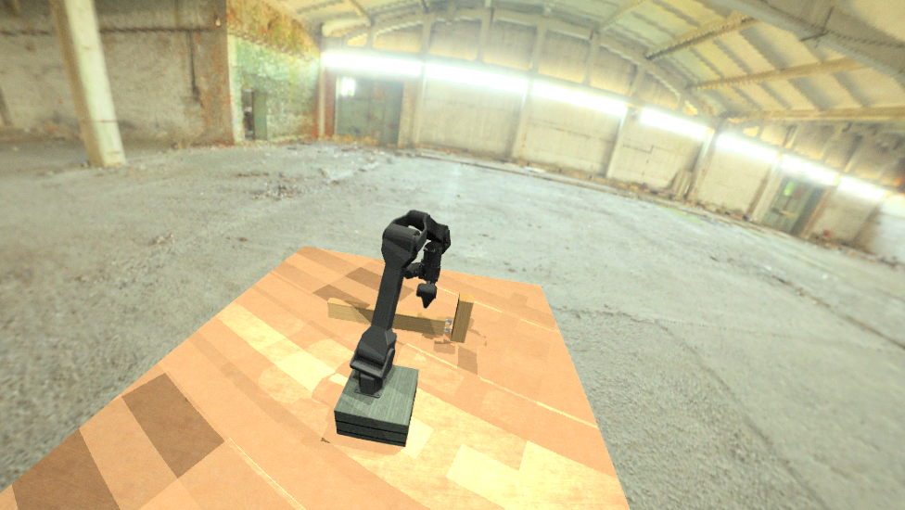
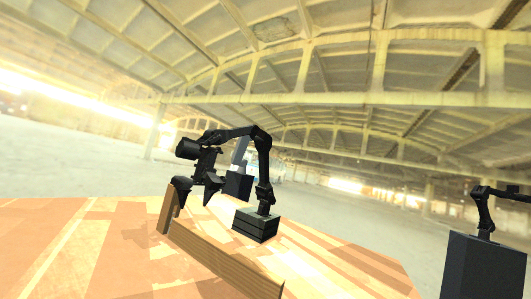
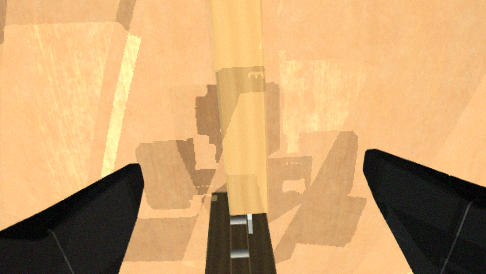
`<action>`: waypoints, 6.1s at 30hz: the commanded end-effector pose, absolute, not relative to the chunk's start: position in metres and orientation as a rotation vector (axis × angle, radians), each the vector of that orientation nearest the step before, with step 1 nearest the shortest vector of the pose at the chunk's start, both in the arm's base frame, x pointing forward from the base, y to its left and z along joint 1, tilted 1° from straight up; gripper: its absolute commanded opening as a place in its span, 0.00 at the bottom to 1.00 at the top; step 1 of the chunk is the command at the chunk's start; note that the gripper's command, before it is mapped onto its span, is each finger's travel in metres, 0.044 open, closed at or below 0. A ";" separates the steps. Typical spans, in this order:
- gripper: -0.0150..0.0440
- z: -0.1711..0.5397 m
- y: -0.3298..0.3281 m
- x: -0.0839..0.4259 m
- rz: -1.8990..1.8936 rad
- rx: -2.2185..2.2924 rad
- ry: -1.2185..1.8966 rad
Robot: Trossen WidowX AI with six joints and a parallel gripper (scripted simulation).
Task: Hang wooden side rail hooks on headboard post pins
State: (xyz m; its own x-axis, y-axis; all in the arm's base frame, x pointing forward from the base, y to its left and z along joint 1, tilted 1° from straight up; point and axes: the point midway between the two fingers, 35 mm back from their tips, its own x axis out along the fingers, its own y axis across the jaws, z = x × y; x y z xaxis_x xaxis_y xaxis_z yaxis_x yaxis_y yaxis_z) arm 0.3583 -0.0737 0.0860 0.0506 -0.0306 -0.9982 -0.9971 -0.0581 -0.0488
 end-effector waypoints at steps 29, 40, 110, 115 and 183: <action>1.00 0.010 -0.075 0.362 1.216 -1.297 1.164; 1.00 -0.007 -0.075 0.362 1.216 -1.297 1.164; 0.25 -0.028 -0.077 0.354 1.203 -1.293 1.167; 0.25 -0.028 -0.077 0.354 1.206 -1.294 1.166; 0.25 -0.017 -0.076 0.354 1.216 -1.297 1.165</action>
State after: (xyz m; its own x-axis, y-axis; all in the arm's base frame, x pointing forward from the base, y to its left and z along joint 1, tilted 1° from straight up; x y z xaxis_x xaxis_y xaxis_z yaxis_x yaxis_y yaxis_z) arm 0.3527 -0.0763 -0.0205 0.0350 -0.0244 -0.9991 -0.9977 -0.0590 -0.0335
